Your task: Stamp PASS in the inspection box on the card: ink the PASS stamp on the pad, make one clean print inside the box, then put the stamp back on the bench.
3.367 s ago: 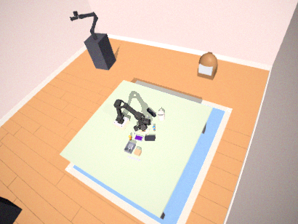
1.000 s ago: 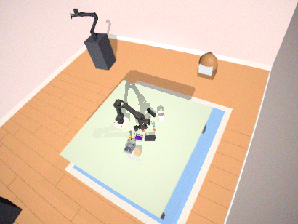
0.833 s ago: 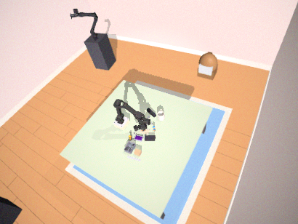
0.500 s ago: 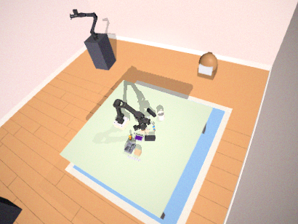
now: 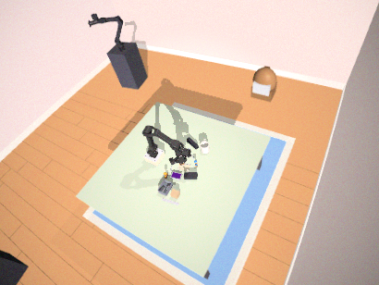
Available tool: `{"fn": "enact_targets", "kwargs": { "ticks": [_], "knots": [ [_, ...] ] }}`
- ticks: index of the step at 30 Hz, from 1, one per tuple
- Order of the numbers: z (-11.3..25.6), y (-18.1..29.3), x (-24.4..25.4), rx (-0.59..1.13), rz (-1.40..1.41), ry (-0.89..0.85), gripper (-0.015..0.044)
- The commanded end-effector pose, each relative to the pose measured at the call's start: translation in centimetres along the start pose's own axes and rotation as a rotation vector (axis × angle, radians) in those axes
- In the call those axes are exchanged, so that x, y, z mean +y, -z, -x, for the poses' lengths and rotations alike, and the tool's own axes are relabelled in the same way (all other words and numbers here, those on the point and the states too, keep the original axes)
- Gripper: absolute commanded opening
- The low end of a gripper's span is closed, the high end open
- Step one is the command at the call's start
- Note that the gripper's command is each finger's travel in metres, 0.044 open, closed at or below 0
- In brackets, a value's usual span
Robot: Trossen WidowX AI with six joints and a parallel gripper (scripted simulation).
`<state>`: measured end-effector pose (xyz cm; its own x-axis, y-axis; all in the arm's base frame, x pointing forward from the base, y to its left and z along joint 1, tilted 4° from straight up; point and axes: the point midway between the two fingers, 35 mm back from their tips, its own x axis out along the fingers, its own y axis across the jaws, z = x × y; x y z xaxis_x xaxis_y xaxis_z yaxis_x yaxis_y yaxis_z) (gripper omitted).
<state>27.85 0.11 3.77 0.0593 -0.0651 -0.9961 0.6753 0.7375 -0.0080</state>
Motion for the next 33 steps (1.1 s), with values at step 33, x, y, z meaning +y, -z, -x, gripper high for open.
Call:
{"fn": "enact_targets", "kwargs": {
  "ticks": [33],
  "knots": [
    [4.2,-6.2,-0.8,-0.005,-0.004,-0.004,0.0000]
  ]
}}
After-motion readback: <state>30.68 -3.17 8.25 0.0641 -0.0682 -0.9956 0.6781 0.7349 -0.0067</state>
